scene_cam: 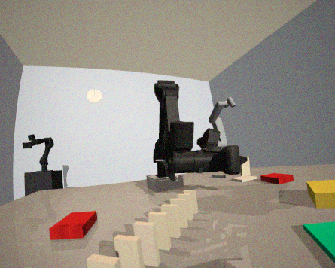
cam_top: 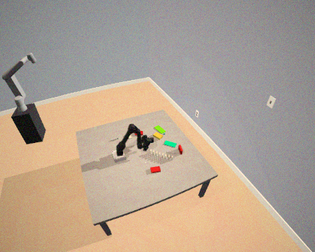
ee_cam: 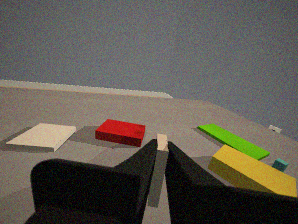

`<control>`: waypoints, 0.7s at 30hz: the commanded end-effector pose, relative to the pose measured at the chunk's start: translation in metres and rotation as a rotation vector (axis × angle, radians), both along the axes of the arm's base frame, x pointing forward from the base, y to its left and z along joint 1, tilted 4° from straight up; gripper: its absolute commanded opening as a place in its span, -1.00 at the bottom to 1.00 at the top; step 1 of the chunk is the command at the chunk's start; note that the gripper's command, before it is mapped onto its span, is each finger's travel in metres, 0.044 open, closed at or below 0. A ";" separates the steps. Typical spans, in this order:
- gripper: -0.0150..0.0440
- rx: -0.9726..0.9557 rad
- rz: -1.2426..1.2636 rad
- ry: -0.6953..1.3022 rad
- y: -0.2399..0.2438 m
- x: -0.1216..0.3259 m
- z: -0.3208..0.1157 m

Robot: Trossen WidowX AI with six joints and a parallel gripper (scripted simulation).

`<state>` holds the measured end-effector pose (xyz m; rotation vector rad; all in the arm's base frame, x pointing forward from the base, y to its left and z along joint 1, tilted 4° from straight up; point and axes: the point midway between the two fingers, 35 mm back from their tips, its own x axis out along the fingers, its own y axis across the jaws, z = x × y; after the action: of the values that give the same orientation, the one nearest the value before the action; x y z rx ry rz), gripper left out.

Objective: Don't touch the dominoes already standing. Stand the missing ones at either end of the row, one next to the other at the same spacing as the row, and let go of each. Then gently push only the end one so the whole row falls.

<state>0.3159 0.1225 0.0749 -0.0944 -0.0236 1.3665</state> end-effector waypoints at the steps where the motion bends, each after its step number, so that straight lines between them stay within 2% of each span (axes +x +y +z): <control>1: -0.42 0.001 -0.004 0.012 0.001 0.000 -0.013; 14: -0.42 0.003 -0.002 0.006 0.006 -0.005 -0.047; 21: -0.42 0.003 -0.002 0.005 0.006 -0.006 -0.049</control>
<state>0.3102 0.1287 0.0291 -0.0947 -0.0290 1.3688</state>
